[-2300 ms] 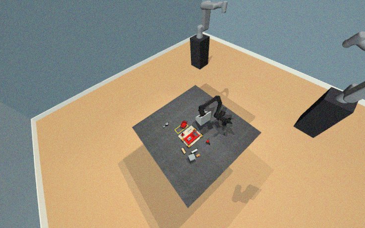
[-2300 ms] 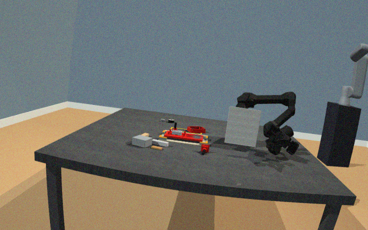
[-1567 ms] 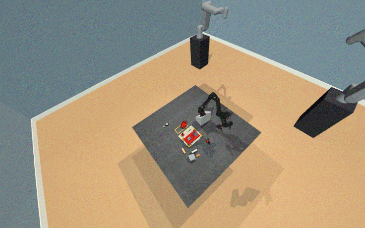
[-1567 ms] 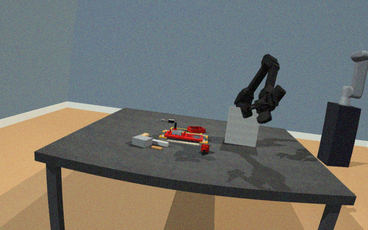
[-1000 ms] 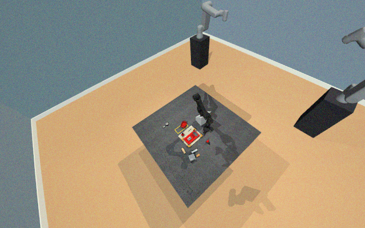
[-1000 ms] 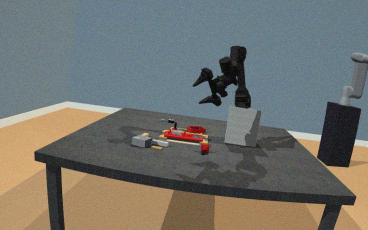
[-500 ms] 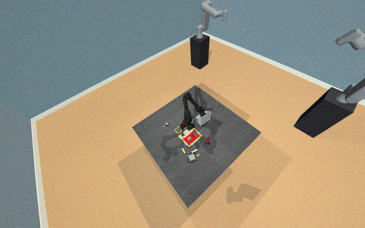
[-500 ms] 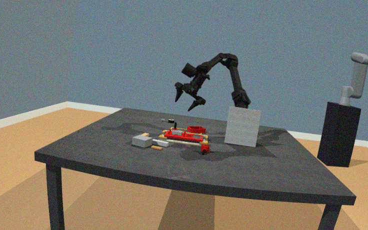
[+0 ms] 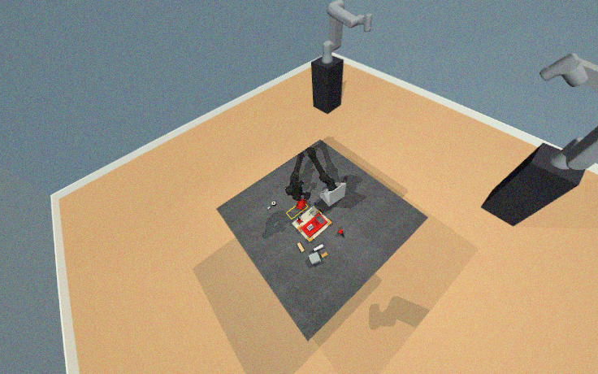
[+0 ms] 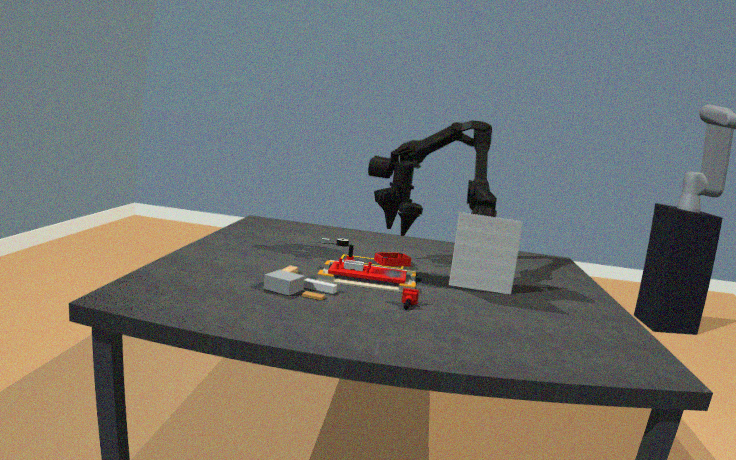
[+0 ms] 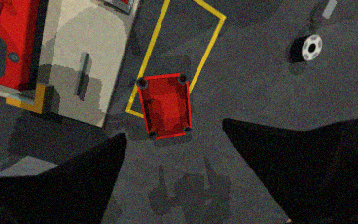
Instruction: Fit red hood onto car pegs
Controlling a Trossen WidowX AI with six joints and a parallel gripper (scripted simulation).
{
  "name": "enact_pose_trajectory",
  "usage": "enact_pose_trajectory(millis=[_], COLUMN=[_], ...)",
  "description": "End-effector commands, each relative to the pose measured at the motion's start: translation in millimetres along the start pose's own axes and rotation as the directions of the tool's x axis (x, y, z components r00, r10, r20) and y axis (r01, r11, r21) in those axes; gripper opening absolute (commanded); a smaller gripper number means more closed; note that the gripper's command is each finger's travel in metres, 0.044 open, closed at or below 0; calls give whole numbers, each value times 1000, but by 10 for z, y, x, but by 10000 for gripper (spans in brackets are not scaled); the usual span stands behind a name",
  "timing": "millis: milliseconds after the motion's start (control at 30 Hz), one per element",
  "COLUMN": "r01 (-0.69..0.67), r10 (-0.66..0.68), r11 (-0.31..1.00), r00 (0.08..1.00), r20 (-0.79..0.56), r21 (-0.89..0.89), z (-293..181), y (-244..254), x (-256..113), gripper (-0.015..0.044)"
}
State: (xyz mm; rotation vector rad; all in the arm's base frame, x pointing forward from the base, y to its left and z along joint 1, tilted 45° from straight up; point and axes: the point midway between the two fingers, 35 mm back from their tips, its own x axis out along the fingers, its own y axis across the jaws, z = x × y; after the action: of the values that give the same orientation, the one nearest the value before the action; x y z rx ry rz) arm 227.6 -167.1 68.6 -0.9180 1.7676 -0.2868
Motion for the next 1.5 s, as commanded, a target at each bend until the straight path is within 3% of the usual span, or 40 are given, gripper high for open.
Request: enact_pose_trajectory(millis=[0, 1467], r01=[-10, -11], r10=[10, 11], r11=[1000, 1000], r00=[1000, 1000], r20=[-6, -6], r21=[3, 3], z=[-36, -2], y=[30, 39], x=[13, 433], gripper=[440, 440])
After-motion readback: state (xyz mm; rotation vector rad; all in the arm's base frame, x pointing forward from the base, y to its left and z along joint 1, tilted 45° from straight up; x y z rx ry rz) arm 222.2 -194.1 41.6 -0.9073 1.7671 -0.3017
